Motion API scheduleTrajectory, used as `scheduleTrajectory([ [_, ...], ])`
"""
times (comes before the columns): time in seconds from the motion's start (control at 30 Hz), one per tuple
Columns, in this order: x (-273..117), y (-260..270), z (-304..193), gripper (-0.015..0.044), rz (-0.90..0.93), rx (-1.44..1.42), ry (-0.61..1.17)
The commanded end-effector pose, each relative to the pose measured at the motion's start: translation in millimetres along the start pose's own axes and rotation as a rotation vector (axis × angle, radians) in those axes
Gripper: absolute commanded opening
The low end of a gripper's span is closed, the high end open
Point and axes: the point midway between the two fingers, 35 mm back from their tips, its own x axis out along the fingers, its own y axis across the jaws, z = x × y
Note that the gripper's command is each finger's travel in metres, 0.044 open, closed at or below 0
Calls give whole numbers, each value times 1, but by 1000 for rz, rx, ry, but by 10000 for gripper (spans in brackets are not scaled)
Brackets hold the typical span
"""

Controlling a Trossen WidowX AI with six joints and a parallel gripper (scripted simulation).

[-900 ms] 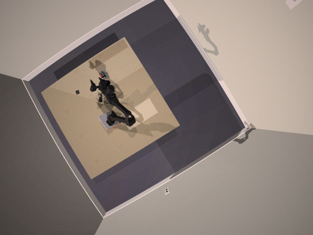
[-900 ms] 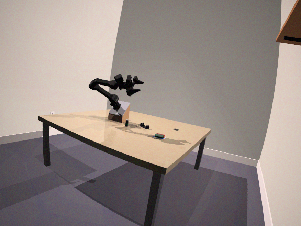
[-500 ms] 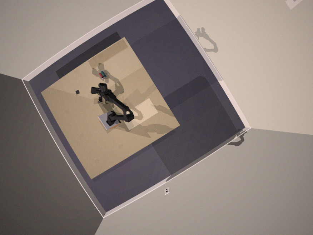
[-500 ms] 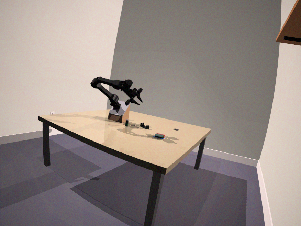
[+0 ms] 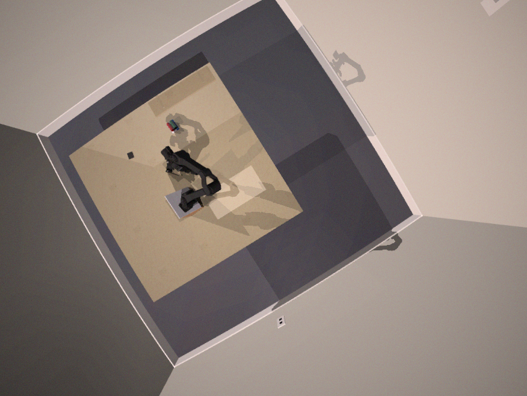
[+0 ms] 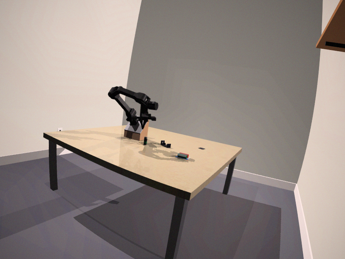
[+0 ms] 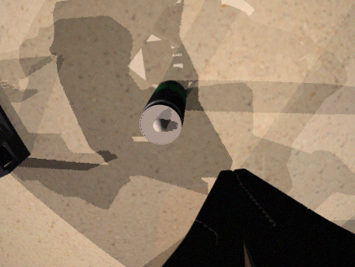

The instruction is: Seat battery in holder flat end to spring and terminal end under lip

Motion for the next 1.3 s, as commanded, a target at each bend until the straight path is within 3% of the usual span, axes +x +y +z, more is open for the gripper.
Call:
scheduleTrajectory([
  [0.0, -1, -8, 1, 0, -48, 1, -4],
  [0.53, 78, -12, 2, 0, -49, 2, -7],
  [1.27, 80, 16, 4, 0, -47, 3, -4],
])
